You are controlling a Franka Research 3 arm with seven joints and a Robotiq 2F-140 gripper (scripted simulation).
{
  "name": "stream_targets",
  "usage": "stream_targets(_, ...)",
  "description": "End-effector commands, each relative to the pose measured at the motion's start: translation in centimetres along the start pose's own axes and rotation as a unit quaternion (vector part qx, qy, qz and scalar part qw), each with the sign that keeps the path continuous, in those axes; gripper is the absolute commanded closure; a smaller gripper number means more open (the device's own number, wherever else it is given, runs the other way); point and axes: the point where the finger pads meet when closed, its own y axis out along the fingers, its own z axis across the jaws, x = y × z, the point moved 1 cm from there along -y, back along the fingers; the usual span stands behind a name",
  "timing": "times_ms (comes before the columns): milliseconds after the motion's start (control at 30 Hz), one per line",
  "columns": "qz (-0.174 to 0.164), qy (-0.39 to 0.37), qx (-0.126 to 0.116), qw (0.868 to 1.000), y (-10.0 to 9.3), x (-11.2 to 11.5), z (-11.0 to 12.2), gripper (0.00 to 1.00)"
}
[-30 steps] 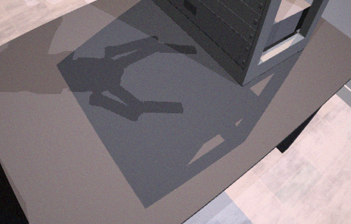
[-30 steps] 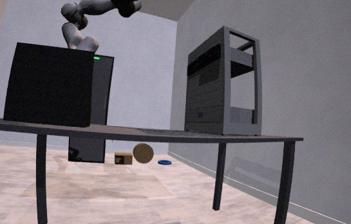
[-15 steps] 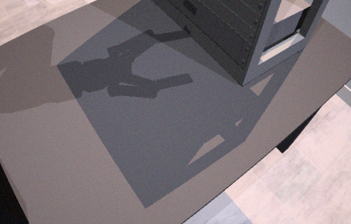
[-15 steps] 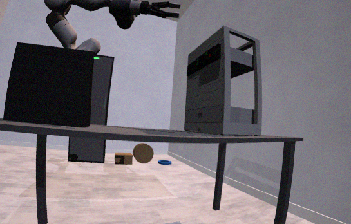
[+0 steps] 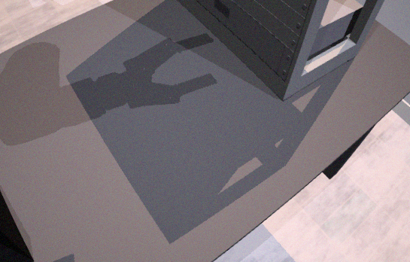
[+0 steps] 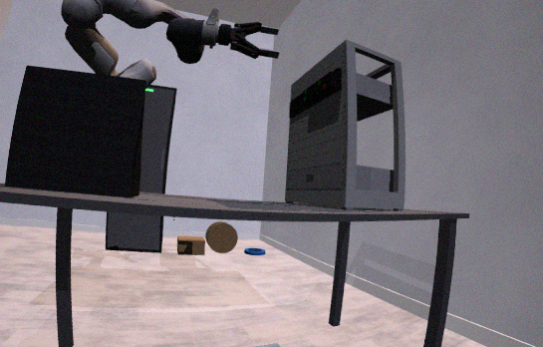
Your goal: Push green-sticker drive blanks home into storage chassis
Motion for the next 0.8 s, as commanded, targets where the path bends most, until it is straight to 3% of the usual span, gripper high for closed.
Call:
stream_targets(0, -0.007, 0.052, -0.023, 0.998, 0.1, 1.5, 0.8, 0.00)
stream_targets(333, -0.040, 0.108, -0.028, 0.993, 0.0, 5.1, 3.7, 0.00)
stream_targets(767, -0.064, 0.154, -0.028, 0.986, -0.4, 8.0, 6.1, 0.00)
